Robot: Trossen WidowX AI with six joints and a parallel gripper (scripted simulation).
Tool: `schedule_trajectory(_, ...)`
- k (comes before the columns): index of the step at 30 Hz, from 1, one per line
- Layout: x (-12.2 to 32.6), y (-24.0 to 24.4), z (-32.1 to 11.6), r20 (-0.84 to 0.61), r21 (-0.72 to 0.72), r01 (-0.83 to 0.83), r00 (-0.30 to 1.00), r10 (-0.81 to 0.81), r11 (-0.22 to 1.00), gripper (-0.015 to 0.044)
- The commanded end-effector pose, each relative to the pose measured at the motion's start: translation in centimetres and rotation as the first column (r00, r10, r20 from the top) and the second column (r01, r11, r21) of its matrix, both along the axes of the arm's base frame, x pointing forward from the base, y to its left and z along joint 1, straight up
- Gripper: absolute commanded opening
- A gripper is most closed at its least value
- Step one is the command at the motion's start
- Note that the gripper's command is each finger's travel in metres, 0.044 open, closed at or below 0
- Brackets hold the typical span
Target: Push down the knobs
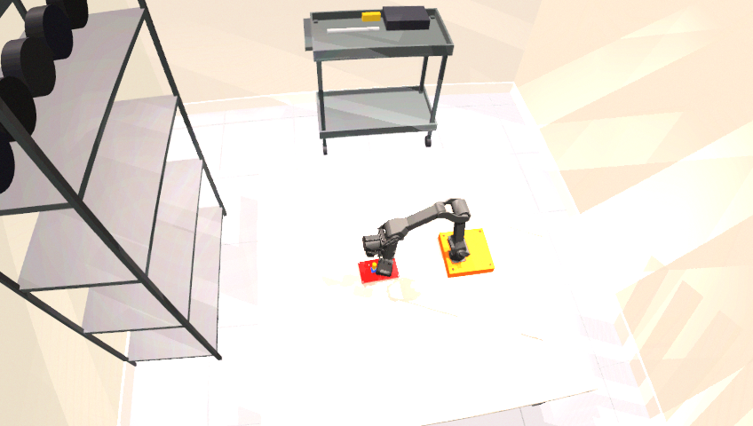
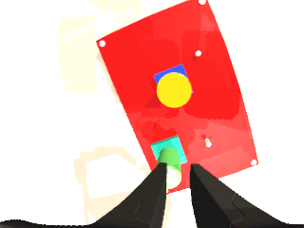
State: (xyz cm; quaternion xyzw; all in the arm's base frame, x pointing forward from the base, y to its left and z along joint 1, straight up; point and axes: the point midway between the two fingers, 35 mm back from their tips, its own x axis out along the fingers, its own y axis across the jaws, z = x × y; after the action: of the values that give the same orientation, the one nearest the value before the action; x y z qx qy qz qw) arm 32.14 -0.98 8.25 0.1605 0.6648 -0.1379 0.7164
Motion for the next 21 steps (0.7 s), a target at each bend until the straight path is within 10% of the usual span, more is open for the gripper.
schedule_trajectory(1, 0.75, -0.19, 0.71, 0.032, -0.002, -0.089, 0.996, 0.089, 0.996, 0.0000)
schedule_trajectory(21, 1.62, -0.45, 1.57, -0.002, -0.067, -0.700, 0.713, 0.702, 0.711, 0.0000)
